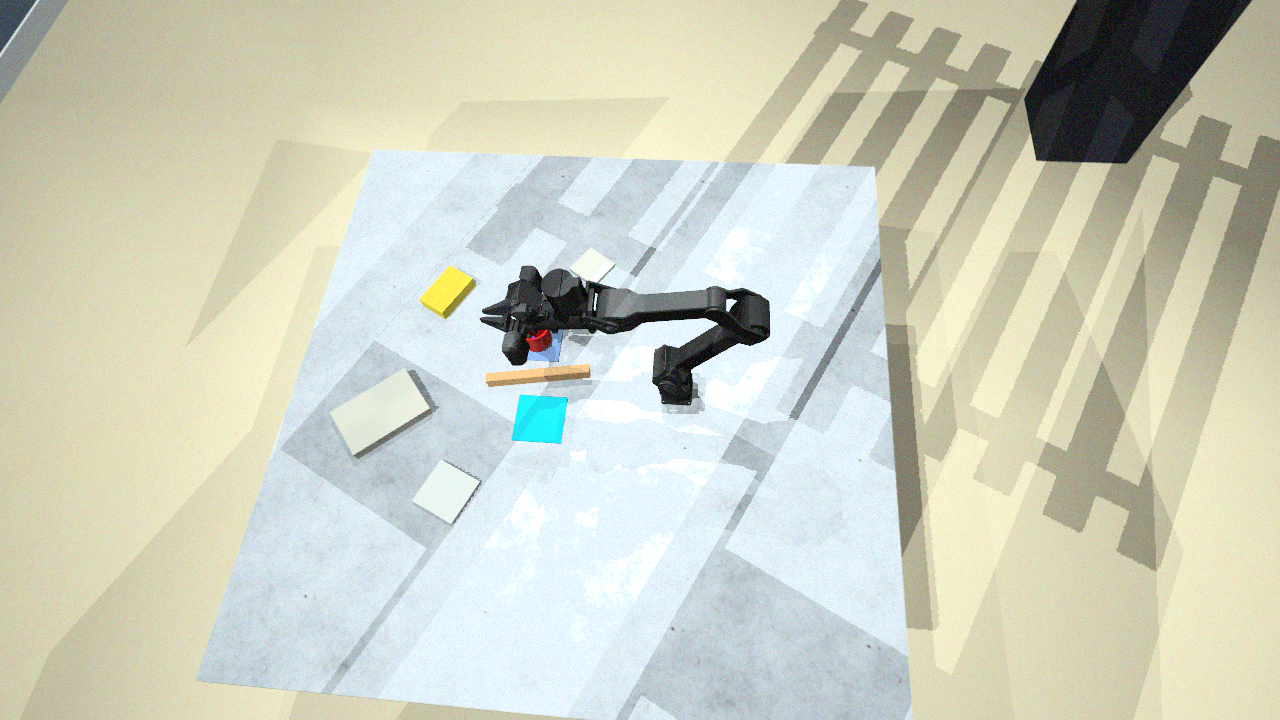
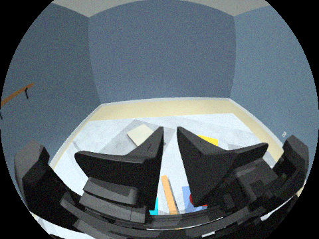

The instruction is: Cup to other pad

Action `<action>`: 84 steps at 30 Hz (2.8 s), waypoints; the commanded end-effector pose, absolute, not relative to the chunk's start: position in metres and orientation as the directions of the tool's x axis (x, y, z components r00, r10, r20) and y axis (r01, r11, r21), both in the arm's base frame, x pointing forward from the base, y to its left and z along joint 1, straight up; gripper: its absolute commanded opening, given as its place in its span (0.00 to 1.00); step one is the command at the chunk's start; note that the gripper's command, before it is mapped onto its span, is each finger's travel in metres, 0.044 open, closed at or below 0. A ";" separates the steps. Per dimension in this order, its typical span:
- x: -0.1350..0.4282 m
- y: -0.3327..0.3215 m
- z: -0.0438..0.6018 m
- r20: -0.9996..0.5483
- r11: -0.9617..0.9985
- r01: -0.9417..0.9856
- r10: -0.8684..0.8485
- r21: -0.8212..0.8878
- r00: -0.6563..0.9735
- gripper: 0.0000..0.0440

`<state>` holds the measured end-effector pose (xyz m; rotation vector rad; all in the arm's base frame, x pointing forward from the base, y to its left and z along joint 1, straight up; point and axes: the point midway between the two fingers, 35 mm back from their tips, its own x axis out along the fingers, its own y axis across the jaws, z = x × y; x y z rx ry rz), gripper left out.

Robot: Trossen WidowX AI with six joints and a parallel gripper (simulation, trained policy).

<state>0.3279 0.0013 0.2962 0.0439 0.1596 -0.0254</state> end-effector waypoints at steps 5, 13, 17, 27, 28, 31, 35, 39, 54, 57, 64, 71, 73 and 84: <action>0.336 0.010 0.292 -0.246 0.997 0.014 0.004 0.073 0.969 0.20; 0.343 0.018 0.282 -0.359 0.995 0.013 0.025 0.103 0.933 0.22; 0.346 0.021 0.277 -0.415 0.993 0.019 0.031 0.115 0.909 0.21; 0.351 0.027 0.264 -0.553 0.990 0.045 0.035 0.131 0.833 0.19; 0.351 0.028 0.262 -0.566 0.990 0.048 0.035 0.131 0.824 0.19; 0.352 0.029 0.258 -0.605 0.990 0.057 0.033 0.129 0.796 0.19; 0.353 0.029 0.252 -0.655 0.990 0.069 0.028 0.121 0.755 0.20; 0.353 0.029 0.246 -0.702 0.991 0.080 0.020 0.109 0.711 0.21; 0.350 0.023 0.223 -0.851 0.995 0.094 -0.014 0.042 0.525 0.26; 0.348 0.021 0.219 -0.874 0.995 0.091 -0.022 0.026 0.485 0.27; 0.345 0.013 0.210 -0.920 0.997 0.078 -0.040 -0.010 0.389 0.28; 0.340 0.003 0.201 -0.955 0.998 0.055 -0.057 -0.043 0.291 0.26; 0.339 0.000 0.197 -0.963 0.998 0.046 -0.063 -0.052 0.263 0.25; 0.330 -0.022 0.176 -0.989 0.996 -0.005 -0.090 -0.091 0.121 0.25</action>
